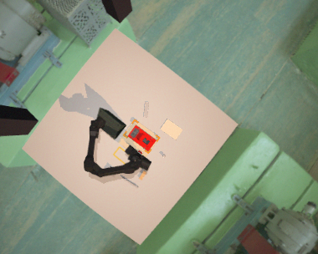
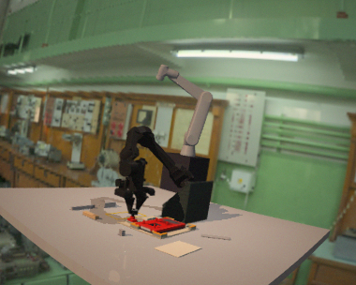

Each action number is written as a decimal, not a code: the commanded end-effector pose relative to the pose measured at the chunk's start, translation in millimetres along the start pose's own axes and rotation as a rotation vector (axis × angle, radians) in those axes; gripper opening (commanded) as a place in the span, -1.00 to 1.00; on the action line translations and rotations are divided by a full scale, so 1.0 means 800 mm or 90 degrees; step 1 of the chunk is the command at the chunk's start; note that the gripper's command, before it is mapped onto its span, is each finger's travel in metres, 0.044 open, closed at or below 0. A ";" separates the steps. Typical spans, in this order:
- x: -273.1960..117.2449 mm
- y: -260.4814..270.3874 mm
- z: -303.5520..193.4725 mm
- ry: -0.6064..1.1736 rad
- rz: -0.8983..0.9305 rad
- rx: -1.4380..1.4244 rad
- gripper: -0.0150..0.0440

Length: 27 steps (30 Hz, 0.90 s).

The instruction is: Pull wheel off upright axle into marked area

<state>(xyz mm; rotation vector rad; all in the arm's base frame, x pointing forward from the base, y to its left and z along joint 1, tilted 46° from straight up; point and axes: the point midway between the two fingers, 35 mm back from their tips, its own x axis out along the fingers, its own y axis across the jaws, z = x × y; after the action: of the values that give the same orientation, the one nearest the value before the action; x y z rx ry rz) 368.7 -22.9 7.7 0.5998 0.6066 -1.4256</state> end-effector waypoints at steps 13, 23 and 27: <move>-0.011 0.001 -0.002 0.001 0.005 -0.001 -0.49; -0.015 0.001 -0.002 0.000 0.005 -0.002 -0.49; -0.016 0.001 -0.002 0.000 0.006 -0.002 -0.49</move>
<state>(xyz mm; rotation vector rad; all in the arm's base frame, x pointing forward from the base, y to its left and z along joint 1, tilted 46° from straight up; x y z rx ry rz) 367.9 -16.4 13.9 0.5972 0.6051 -1.4221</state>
